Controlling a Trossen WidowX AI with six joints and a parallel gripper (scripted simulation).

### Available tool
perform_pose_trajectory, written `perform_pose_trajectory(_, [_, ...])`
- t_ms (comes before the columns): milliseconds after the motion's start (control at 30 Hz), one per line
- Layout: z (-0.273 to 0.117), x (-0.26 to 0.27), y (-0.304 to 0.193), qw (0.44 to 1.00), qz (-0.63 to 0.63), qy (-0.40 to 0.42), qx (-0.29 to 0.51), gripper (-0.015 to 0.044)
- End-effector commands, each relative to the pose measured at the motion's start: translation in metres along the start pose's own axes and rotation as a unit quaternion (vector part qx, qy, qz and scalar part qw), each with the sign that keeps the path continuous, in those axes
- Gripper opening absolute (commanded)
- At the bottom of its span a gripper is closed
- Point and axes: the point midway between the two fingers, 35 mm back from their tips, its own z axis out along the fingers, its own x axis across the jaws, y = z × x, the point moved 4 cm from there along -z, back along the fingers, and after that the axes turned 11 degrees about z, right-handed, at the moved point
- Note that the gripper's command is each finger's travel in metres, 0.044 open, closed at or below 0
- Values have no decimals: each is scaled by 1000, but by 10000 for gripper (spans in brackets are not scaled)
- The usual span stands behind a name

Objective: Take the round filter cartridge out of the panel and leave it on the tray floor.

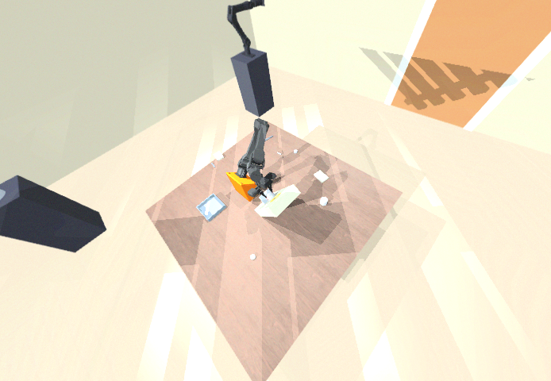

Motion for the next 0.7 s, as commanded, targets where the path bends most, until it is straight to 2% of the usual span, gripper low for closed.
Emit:
perform_pose_trajectory(0, [-10, -3, 4, 1000, 4, -2, 2, 0])
perform_pose_trajectory(500, [-87, -1, 8, 1000, 5, -1, 2, 0])
perform_pose_trajectory(667, [-86, -15, 13, 1000, 4, -2, 2, 0])
